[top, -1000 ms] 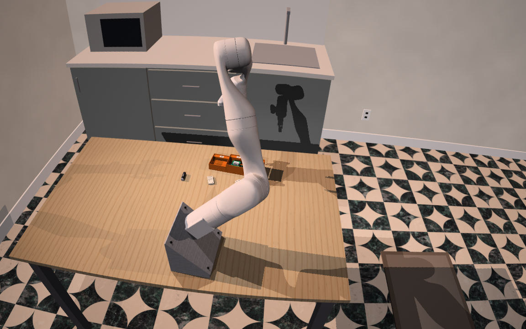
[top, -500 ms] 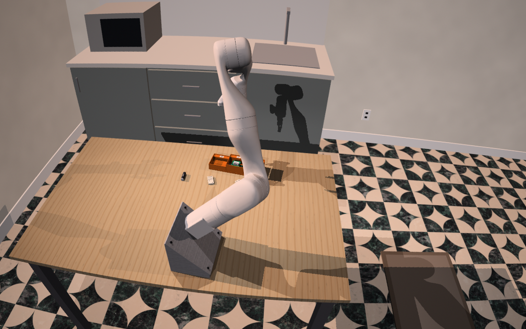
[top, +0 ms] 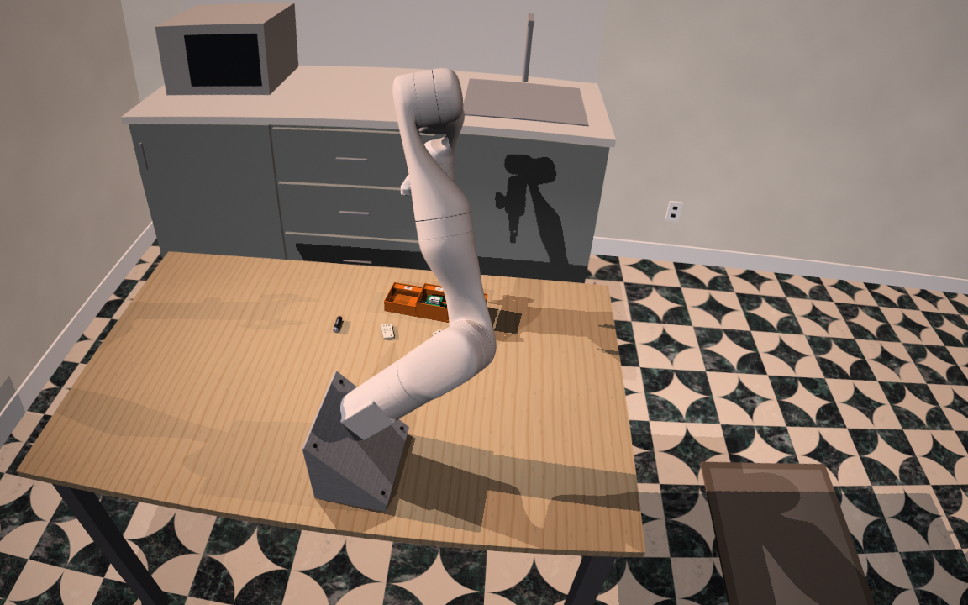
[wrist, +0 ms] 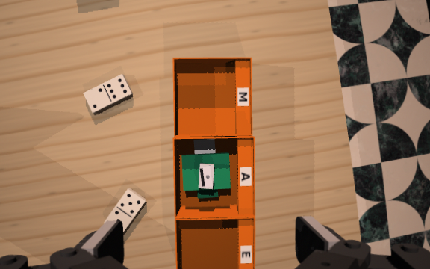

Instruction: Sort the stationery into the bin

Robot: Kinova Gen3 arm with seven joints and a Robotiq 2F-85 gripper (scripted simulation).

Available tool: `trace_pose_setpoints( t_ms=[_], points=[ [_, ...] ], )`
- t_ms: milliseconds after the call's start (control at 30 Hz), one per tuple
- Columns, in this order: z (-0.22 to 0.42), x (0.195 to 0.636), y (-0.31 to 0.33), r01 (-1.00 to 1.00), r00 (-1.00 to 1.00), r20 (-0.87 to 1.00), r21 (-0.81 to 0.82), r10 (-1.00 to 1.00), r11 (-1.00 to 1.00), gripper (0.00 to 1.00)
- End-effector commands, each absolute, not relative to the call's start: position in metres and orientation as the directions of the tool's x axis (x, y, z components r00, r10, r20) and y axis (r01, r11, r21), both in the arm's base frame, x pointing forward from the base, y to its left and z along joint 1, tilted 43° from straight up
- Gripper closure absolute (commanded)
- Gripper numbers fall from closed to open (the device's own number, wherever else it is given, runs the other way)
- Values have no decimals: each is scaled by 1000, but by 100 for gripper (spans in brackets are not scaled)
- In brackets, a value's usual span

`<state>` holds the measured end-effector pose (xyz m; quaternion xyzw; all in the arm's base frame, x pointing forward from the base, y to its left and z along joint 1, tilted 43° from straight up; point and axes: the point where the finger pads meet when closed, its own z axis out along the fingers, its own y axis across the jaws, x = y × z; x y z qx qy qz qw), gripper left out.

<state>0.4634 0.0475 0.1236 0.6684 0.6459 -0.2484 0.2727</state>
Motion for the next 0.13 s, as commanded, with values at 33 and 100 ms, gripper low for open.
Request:
trace_pose_setpoints(
  t_ms=[33, 100],
  points=[
    [125, 464, 49, 999, 42, -682, 46, 730, -15, 0],
    [125, 464, 49, 999, 42, -682, 46, 730, -15, 0]
  ],
)
